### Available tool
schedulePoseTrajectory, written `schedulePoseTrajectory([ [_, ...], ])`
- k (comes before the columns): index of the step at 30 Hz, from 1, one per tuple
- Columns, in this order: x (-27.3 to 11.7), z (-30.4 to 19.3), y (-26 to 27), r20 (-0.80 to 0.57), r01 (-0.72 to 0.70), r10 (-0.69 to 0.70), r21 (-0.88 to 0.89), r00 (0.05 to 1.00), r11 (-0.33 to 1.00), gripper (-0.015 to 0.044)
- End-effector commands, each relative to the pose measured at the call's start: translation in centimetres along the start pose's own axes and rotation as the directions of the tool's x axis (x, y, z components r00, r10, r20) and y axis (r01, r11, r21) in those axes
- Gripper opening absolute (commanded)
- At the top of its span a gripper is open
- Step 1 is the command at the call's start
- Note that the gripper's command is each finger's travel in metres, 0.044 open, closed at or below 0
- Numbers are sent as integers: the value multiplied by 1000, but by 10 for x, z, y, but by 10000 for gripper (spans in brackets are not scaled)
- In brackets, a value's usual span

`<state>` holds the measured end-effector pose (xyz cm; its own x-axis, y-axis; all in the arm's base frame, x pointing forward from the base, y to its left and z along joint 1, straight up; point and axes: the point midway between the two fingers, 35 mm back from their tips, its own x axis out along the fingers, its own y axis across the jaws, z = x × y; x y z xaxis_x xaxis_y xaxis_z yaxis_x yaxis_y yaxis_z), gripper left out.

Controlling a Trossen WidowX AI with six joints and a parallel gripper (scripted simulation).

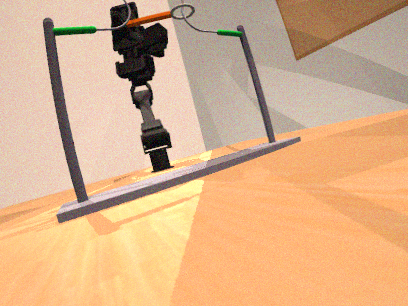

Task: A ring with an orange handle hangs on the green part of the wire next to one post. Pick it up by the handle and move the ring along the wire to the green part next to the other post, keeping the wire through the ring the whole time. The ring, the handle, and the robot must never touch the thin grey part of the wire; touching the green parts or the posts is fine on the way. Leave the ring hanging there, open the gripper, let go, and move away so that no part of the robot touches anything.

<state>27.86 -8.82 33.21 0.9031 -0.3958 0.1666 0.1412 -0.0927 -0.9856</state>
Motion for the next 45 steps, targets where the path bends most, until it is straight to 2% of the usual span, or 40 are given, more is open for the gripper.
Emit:
schedulePoseTrajectory([
  [1, -2, 0, 16, -11, -46, 47, 77, 999, 996, -150],
  [11, -11, 7, 52, -16, -157, 168, 283, 986, 946, -150],
  [21, -24, 21, 85, 5, -257, 290, 483, 957, 837, -150],
  [45, -55, 84, 144, 200, -392, 449, 833, 871, 390, -150],
])
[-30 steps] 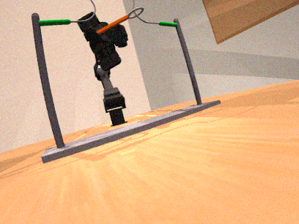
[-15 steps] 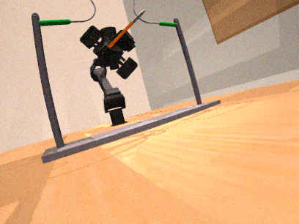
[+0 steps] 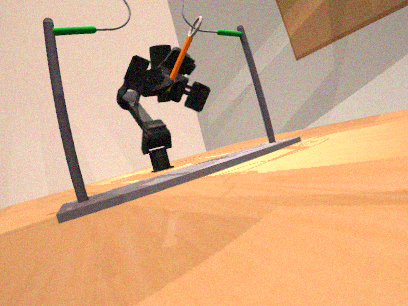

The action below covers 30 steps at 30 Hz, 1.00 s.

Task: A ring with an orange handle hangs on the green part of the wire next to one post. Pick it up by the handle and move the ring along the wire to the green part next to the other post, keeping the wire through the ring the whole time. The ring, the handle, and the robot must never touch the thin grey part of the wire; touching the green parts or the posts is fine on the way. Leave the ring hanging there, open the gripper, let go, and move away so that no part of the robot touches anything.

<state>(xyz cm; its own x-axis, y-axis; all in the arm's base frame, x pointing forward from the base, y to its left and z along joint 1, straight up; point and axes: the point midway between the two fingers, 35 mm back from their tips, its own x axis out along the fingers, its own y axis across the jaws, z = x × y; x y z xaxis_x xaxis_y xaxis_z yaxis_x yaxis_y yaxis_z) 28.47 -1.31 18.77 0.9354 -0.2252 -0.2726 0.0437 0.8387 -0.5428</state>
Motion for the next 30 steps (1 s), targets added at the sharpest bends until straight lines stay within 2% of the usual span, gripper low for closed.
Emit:
schedulePoseTrajectory([
  [1, -2, -2, 17, -17, -42, 44, 96, 999, 994, -150],
  [16, -13, 9, 63, -22, -148, 166, 347, 986, 926, -150],
  [30, -22, 21, 87, -15, -187, 217, 446, 976, 875, -150],
])
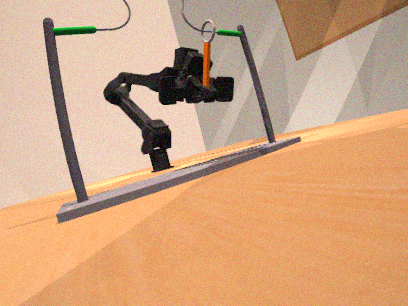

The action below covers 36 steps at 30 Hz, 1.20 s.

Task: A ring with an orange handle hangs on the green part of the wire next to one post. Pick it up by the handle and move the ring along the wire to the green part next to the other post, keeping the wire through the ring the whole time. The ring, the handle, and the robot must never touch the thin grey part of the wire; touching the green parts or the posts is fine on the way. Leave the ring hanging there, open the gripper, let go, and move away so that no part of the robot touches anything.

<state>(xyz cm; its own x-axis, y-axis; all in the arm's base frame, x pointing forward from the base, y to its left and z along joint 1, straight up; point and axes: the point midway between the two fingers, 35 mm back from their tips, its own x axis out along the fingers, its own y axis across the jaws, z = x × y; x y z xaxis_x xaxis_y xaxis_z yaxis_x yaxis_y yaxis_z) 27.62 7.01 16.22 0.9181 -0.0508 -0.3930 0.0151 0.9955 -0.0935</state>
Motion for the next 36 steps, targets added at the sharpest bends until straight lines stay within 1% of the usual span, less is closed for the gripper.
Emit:
schedulePoseTrajectory([
  [1, -1, 1, 7, -2, -7, 7, 28, 1000, 1000, -150],
  [36, -7, 3, 45, -3, -19, 19, 52, 1000, 998, -150],
])
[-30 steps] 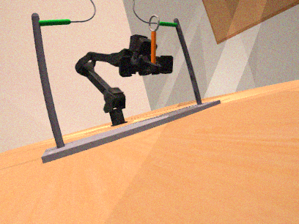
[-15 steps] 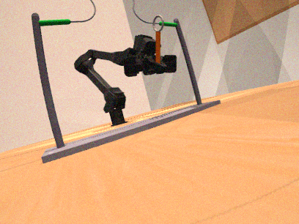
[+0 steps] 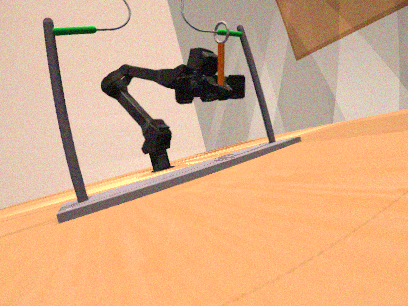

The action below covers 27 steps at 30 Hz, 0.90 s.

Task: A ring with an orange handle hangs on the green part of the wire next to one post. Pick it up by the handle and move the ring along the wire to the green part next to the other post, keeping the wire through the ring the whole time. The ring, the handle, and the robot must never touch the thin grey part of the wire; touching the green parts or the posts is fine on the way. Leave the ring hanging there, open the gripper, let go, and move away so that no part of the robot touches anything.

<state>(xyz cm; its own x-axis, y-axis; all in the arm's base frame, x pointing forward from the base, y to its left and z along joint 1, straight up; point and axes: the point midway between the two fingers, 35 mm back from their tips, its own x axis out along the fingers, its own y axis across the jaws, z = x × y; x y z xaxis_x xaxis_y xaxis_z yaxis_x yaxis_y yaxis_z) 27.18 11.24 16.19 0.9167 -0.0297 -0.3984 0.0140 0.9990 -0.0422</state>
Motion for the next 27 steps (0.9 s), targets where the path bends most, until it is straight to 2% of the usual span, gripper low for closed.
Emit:
schedulePoseTrajectory([
  [1, -1, 1, 4, 1, 3, -3, 6, 1000, 1000, -150],
  [27, 5, -12, 10, 1, 2, -2, 6, 1000, 1000, -150],
])
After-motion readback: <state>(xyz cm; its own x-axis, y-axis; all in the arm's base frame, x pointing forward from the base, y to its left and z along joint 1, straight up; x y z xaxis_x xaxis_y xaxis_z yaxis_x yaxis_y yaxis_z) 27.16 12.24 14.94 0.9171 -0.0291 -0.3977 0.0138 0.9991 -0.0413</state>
